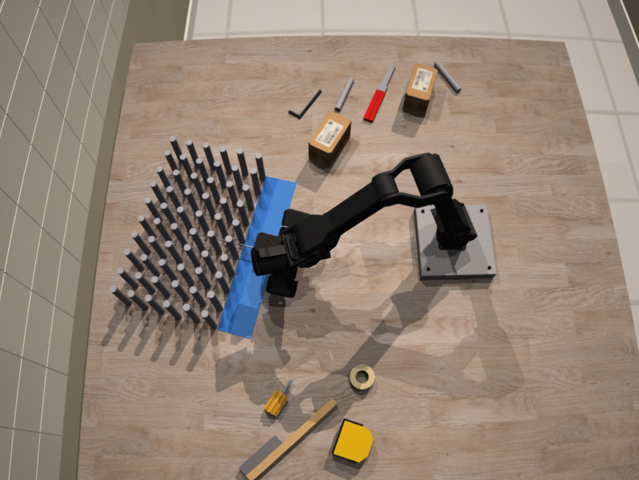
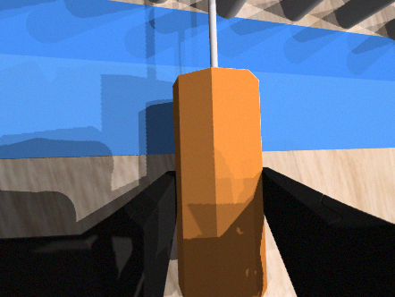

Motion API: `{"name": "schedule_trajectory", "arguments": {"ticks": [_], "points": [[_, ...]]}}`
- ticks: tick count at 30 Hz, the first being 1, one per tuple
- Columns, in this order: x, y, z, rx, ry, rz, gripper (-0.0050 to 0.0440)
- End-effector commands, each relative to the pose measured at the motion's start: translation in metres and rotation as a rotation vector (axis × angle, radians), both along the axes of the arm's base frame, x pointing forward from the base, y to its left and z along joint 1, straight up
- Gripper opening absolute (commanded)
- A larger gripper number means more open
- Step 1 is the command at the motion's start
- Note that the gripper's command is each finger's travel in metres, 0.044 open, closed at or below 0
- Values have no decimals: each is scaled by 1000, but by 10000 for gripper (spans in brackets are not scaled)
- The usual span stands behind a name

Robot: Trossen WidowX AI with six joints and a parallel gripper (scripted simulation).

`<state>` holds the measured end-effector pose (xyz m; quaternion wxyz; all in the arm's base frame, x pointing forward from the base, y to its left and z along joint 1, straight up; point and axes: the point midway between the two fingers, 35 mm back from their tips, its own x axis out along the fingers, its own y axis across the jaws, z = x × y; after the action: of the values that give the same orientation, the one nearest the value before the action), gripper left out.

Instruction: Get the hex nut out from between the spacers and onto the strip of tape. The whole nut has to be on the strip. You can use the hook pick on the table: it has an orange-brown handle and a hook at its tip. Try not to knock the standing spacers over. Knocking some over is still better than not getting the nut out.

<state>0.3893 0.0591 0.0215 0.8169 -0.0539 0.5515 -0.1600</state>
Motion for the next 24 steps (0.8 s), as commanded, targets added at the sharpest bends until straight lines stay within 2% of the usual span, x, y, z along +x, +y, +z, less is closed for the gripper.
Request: {"name": "schedule_trajectory", "arguments": {"ticks": [1,8,12,24], "points": [[7,0,12,11,-45,-7,-50],[4,-1,6,6,-30,-7,-50],[8,0,12,11,-46,-7,-50],[3,-1,0,7,-25,-4,-50]]}}
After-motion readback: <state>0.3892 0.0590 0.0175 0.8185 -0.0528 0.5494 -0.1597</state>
